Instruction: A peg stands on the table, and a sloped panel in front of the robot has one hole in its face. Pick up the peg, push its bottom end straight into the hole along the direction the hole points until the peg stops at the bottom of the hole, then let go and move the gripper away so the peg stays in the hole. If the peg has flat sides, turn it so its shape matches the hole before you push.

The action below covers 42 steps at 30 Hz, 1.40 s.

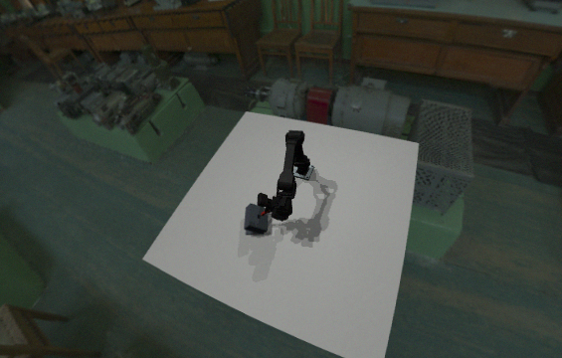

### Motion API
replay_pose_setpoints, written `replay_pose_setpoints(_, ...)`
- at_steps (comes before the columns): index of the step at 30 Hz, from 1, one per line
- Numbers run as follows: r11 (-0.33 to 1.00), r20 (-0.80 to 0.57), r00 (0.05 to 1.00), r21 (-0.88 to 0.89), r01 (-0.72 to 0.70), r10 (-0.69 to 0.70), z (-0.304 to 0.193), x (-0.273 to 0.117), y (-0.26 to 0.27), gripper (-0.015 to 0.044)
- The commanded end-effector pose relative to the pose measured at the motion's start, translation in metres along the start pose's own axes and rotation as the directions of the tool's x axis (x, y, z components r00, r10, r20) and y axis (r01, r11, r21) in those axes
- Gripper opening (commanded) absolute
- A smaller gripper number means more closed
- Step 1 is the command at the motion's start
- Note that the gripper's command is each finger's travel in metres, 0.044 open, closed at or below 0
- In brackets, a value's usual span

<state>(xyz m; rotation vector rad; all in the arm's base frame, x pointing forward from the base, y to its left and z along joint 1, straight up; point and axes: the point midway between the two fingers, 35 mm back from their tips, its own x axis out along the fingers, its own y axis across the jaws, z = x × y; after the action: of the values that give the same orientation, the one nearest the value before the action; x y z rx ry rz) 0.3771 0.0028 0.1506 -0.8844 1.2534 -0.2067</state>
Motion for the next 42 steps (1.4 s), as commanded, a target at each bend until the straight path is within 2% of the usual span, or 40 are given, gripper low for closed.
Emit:
replay_pose_setpoints(1,1.0,-0.004,1.0,-0.008,0.005,-0.005,-0.001,0.004,0.0,0.0)
replay_pose_setpoints(17,1.0,-0.004,1.0,-0.009,0.006,-0.006,-0.001,0.025,0.001,0.0)
replay_pose_setpoints(42,1.0,-0.001,1.0,0.0,0.01,-0.01,-0.001,0.024,0.001,0.0)
